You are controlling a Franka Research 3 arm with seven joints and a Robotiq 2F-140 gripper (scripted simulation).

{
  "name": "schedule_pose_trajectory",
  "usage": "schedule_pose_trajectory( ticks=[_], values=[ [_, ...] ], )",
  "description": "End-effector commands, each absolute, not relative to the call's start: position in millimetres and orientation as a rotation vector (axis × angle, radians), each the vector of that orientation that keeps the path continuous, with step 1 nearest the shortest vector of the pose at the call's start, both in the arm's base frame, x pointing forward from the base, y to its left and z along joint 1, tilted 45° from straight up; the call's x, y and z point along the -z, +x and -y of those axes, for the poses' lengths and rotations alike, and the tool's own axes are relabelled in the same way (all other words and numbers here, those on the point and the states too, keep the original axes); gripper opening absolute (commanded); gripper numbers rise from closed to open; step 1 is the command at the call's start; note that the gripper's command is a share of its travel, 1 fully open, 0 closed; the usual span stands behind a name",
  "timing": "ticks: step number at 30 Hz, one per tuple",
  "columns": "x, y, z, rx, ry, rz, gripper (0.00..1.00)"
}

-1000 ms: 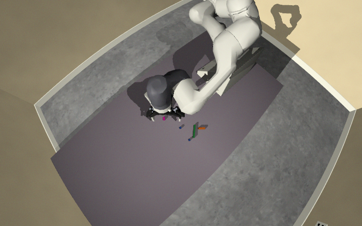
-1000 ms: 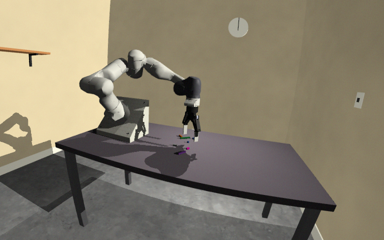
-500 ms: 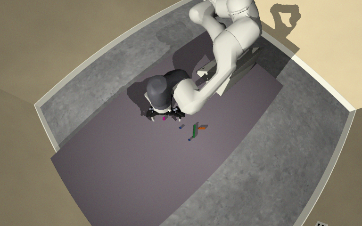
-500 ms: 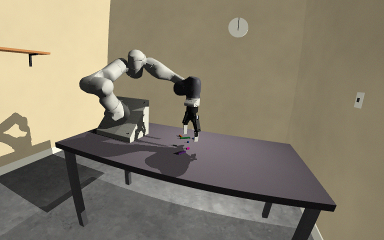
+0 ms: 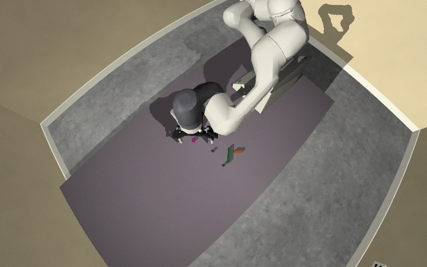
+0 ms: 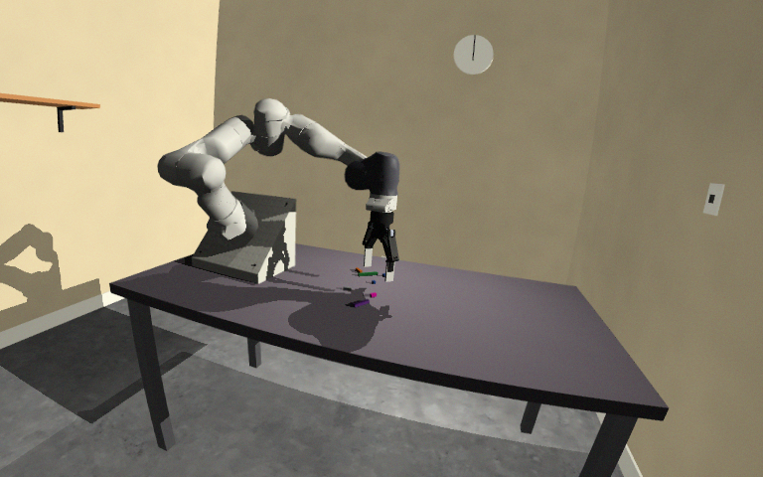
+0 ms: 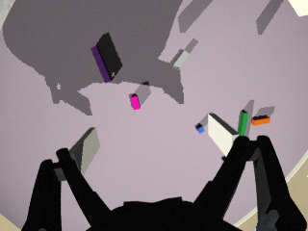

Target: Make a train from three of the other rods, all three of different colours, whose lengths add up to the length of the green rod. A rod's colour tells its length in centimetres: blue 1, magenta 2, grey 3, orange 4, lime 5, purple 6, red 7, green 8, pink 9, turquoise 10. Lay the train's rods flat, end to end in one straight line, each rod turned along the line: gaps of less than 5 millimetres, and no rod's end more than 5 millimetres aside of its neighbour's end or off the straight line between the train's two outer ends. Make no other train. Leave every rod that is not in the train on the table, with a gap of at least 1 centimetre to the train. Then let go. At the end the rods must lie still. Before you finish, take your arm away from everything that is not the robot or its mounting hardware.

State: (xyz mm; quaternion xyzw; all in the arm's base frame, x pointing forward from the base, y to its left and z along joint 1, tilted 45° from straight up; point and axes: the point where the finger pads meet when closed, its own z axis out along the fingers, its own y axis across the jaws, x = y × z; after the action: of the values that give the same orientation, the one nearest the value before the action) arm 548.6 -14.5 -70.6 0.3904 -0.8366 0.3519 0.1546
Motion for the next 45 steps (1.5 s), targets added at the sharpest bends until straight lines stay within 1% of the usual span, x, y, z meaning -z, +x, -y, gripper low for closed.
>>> schedule_pose_trajectory(
  ticks=[1, 35, 39, 45],
  values=[
    [70, 549, 15, -1.012, 1.112, 2.398, 1.0],
    [70, 549, 15, -1.011, 1.115, 2.395, 1.0],
    [84, 544, 6, -0.942, 1.299, 2.234, 1.0],
    [93, 541, -1, -0.893, 1.416, 2.12, 1.0]
  ],
)
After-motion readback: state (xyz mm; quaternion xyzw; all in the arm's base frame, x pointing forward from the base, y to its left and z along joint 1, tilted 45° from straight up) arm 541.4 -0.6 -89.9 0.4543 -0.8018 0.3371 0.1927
